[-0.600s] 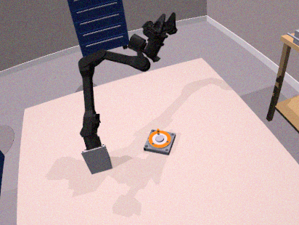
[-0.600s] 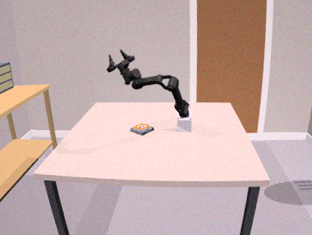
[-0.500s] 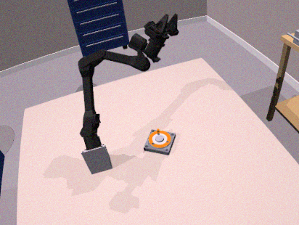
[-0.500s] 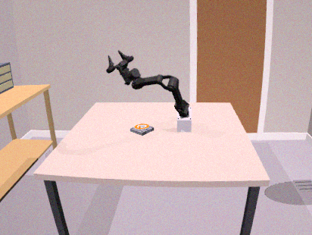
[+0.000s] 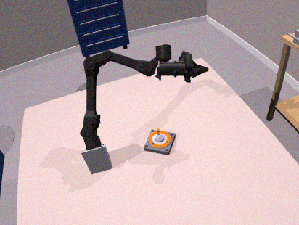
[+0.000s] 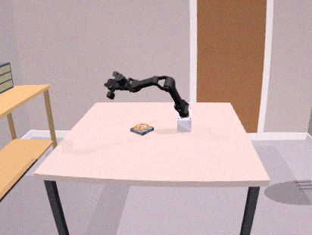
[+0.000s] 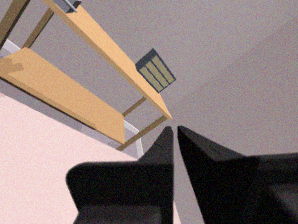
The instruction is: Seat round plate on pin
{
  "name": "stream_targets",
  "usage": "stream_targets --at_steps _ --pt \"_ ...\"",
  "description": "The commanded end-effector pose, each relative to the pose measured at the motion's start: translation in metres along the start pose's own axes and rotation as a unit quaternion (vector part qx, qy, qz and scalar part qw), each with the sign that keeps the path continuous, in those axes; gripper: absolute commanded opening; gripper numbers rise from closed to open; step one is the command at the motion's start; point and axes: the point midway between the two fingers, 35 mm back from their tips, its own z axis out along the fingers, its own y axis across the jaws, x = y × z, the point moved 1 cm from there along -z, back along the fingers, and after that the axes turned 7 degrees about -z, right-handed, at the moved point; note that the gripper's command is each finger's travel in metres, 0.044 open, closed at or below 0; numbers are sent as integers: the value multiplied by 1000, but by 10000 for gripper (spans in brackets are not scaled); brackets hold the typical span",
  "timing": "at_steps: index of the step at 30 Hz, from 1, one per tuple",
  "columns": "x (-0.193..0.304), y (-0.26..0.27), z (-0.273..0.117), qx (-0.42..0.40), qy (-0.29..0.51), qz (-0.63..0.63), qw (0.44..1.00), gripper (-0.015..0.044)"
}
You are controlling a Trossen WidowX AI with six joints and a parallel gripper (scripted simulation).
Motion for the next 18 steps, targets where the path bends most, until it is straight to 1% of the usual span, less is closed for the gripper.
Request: stream_targets --at_steps 1,2,6,8,9,11,13,14,15,16,18 --pt "53 47 -6 -134 112 -4 985 0" --pt "70 62 -12 -176 149 2 973 0" --pt "111 100 -42 -284 247 28 926 0" --pt "118 107 -50 -306 269 37 913 0" --pt "127 116 -61 -333 295 49 894 0" --pt "144 136 -93 -397 360 85 840 0" --pt "152 149 -121 -442 409 122 789 0" --pt "154 154 -134 -459 431 139 764 0" --pt "154 155 -137 -463 435 143 759 0" --pt "155 158 -146 -473 449 156 742 0" --pt "154 165 -170 -496 481 188 698 0"
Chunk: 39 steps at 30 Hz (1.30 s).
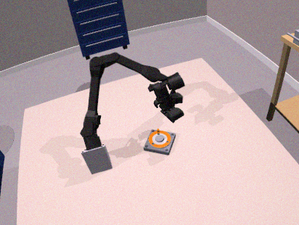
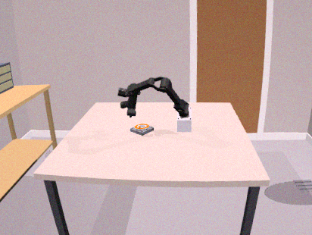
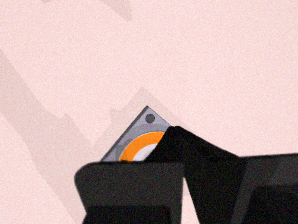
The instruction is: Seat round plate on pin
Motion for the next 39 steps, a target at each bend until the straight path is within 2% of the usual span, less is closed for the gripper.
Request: stream_targets --at_steps 1,9,18,39 --pt "37 43 -3 -118 78 78 987 0" --pt "34 40 -1 -118 78 78 987 0" --pt "40 51 44 -119 78 78 987 0" --pt "56 62 40 -119 78 78 987 0"
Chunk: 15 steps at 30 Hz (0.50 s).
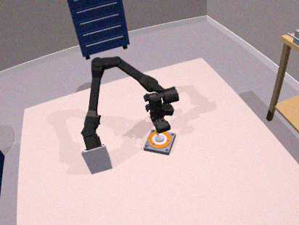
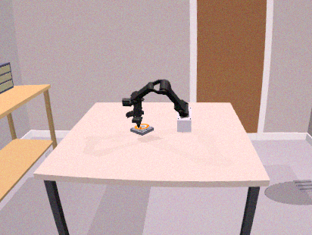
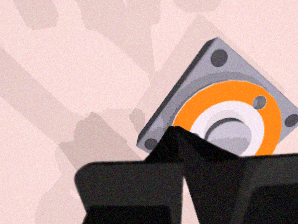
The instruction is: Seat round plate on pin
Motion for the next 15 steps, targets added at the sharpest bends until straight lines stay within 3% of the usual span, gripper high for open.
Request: stream_targets --at_steps 1,15 --pt "7 1 1 -2 3 5 1000 0" --pt "20 3 2 -2 3 6 1000 0"
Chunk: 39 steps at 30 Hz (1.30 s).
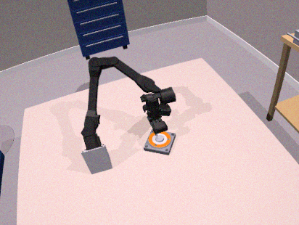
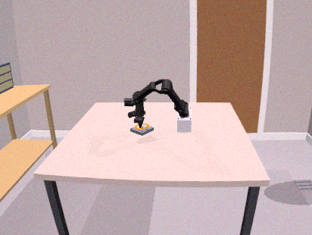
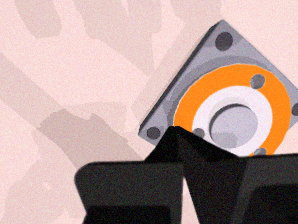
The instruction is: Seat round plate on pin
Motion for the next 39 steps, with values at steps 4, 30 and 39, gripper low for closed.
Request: stream_targets --at_steps 4,30,39 --pt "10 -1 1 0 6 6 1000 0" --pt "33 -5 0 0 6 6 1000 0" --pt "38 -9 1 1 6 7 1000 0"
